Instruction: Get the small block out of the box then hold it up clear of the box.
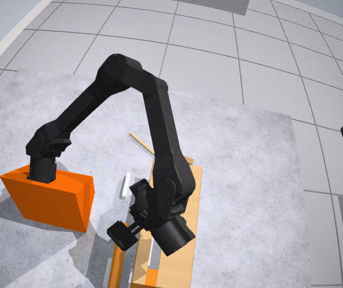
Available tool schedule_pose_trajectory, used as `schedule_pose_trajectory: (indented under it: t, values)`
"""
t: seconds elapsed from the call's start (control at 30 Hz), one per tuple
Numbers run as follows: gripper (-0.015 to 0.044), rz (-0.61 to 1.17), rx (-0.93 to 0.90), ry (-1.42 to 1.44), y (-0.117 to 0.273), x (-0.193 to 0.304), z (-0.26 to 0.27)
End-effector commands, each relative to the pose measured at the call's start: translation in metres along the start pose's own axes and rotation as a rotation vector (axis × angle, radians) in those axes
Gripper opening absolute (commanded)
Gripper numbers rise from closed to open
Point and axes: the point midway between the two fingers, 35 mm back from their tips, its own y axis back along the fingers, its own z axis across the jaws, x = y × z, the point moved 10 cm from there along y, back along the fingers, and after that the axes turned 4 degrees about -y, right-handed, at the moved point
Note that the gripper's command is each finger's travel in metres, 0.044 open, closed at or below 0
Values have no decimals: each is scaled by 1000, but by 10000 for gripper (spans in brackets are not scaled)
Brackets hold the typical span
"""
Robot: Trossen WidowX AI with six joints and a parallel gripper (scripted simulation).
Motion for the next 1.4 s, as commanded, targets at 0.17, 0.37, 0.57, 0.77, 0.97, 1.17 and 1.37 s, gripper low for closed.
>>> schedule_pose_trajectory:
  t: [0.17, 0.37, 0.57, 0.77, 0.97, 1.17, 1.37]
  values:
    - [400, 88, -81, -902, 5, -11, -31]
    - [400, 88, -81, -902, 5, -11, -31]
    - [400, 87, -80, -902, 4, -11, -31]
    - [400, 86, -80, -903, -4, -13, -32]
    - [400, 84, -80, -903, -13, -16, -33]
    - [400, 83, -80, -904, -23, -18, -34]
    - [400, 83, -80, -904, -32, -20, -36]
